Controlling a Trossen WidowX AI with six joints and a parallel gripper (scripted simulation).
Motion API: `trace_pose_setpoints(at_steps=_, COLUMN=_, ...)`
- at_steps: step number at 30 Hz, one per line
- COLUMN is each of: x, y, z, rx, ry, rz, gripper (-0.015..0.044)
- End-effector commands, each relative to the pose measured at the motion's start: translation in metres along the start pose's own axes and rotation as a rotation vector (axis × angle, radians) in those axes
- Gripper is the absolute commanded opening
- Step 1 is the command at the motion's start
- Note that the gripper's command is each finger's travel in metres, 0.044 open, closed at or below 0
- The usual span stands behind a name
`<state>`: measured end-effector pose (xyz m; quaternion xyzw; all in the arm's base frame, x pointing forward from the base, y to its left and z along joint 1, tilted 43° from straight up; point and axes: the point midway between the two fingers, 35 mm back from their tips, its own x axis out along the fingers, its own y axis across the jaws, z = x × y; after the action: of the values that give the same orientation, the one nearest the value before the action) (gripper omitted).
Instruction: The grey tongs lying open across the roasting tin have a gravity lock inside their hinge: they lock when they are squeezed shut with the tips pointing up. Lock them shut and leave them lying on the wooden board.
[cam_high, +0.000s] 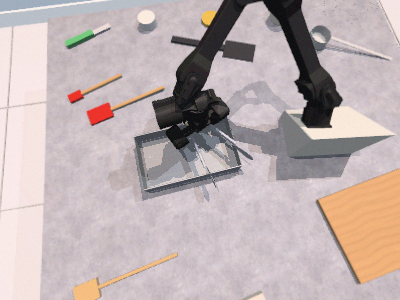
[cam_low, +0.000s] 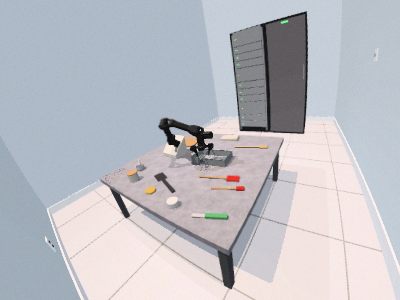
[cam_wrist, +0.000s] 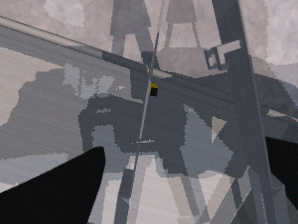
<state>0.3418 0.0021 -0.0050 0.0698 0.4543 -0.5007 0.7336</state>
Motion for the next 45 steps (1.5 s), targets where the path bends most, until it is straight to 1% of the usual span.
trace_pose_setpoints(at_steps=1, x=0.007, y=-0.002, z=-0.001, rx=-0.006, ry=-0.003, rz=-0.005, gripper=0.0440)
trace_pose_setpoints(at_steps=14, x=0.025, y=-0.005, z=-0.001, rx=-0.006, ry=-0.005, rz=-0.008, gripper=0.0440)
trace_pose_setpoints(at_steps=45, x=0.021, y=-0.004, z=0.000, rx=0.000, ry=-0.002, rz=-0.004, gripper=0.0233)
